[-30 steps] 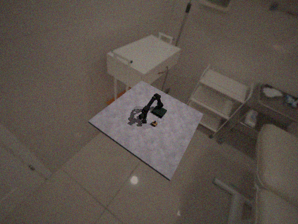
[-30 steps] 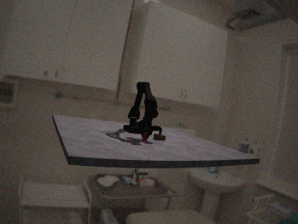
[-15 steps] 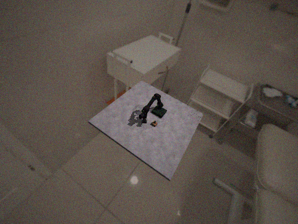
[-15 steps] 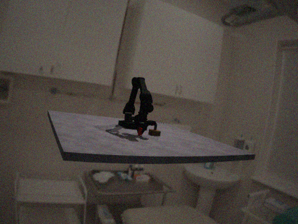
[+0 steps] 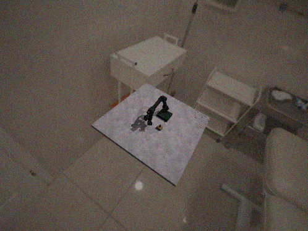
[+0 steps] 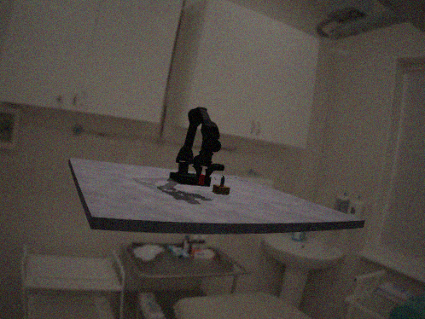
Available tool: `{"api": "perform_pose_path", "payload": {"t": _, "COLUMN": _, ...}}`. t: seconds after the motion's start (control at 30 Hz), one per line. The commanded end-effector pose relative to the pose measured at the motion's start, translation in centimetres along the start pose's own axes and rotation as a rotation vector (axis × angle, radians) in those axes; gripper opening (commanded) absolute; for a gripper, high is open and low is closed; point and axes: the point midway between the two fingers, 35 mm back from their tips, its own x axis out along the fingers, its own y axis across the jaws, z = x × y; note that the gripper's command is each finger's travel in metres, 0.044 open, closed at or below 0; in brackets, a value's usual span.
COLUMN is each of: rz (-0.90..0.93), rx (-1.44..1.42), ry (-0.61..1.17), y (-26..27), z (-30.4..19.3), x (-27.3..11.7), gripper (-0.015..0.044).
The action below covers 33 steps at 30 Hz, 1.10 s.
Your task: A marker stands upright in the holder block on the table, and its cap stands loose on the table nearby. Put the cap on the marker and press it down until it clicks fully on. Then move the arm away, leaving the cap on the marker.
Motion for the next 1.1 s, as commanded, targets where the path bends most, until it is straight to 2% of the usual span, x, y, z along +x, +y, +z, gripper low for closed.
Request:
{"api": "perform_pose_path", "payload": {"t": 0.0, "rz": 0.003, "rx": -0.003, "ry": -0.004, "y": 0.0, "z": 0.1, "x": -1.2, "gripper": 0.0000}}
{"api": "perform_pose_path", "payload": {"t": 1.07, "rz": 0.008, "rx": -0.004, "ry": 0.005, "y": 3.6, "z": -11.5, "x": -5.0, "gripper": 0.0000}}
